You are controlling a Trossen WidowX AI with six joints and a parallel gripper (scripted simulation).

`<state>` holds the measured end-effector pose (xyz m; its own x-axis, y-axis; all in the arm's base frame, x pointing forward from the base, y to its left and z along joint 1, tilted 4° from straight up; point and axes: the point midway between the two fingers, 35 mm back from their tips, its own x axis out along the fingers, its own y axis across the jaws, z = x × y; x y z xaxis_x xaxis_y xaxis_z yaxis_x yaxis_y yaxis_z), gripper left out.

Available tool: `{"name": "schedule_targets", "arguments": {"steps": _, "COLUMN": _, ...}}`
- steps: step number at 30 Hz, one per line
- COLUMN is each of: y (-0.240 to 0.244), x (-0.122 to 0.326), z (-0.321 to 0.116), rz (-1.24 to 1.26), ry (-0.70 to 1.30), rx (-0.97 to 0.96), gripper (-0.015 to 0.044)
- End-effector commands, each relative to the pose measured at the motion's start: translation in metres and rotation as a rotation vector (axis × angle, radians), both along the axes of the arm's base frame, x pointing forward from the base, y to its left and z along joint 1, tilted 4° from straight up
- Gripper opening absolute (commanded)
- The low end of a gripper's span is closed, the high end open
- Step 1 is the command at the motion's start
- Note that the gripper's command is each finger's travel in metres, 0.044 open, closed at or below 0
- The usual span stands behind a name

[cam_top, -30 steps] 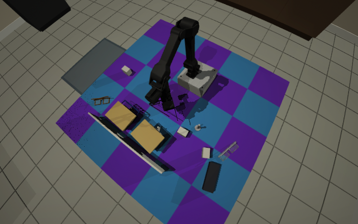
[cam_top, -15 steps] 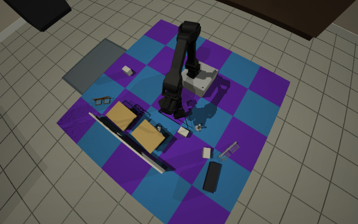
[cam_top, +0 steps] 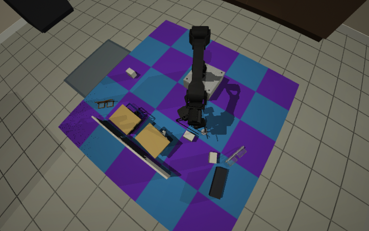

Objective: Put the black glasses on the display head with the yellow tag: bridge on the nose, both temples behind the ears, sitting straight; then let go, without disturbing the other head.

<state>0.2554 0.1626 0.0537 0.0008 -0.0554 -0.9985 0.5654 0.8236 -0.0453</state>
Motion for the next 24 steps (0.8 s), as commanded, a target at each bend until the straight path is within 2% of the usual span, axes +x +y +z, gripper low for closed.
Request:
{"name": "schedule_targets", "arguments": {"steps": 1, "y": 0.018, "x": -0.009, "z": -0.001, "rz": -0.005, "ry": 0.005, "rx": 0.004, "gripper": 0.0}}
{"name": "schedule_targets", "arguments": {"steps": 16, "y": 0.087, "x": -0.056, "z": -0.006, "rz": -0.005, "ry": 0.01, "rx": 0.004, "gripper": 0.0}}
{"name": "schedule_targets", "arguments": {"steps": 24, "y": 0.09, "x": -0.058, "z": -0.017, "rz": -0.005, "ry": 0.011, "rx": 0.004, "gripper": 0.0}}
